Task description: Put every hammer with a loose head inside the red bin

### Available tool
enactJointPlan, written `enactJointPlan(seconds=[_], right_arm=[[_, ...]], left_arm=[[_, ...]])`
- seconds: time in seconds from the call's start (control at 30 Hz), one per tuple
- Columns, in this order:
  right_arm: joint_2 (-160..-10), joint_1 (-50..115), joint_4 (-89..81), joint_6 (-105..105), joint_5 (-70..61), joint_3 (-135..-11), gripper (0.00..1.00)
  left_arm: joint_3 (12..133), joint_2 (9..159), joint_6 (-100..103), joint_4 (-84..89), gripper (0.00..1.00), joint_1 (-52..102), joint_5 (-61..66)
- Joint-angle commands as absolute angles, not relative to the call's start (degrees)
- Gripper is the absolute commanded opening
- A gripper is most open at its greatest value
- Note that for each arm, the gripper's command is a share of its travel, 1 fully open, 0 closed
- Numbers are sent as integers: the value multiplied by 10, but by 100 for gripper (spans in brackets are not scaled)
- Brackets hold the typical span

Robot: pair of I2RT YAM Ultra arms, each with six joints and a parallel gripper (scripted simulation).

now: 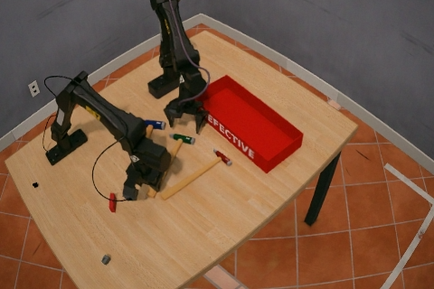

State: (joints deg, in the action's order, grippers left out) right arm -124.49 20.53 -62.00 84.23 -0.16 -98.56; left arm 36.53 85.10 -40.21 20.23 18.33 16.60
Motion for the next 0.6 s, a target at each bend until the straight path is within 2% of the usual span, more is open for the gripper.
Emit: enactJointPlan(seconds=[0.0, 0.03, 0.07, 0.53, 0.57], right_arm=[[-1226, 203, -651, 845, 0, -1014, 86], [-1223, 203, -662, 845, 0, -1022, 97], [-1220, 203, -674, 846, 0, -1032, 100], [-1255, 217, -735, 852, 6, -1093, 100], [-1255, 217, -735, 858, 6, -1093, 89]], left_arm=[[368, 838, -404, 195, 100, 180, 175], [368, 838, -404, 195, 100, 180, 175], [368, 838, -404, 195, 100, 180, 175], [368, 838, -404, 195, 100, 180, 175], [368, 838, -404, 195, 100, 180, 175]])
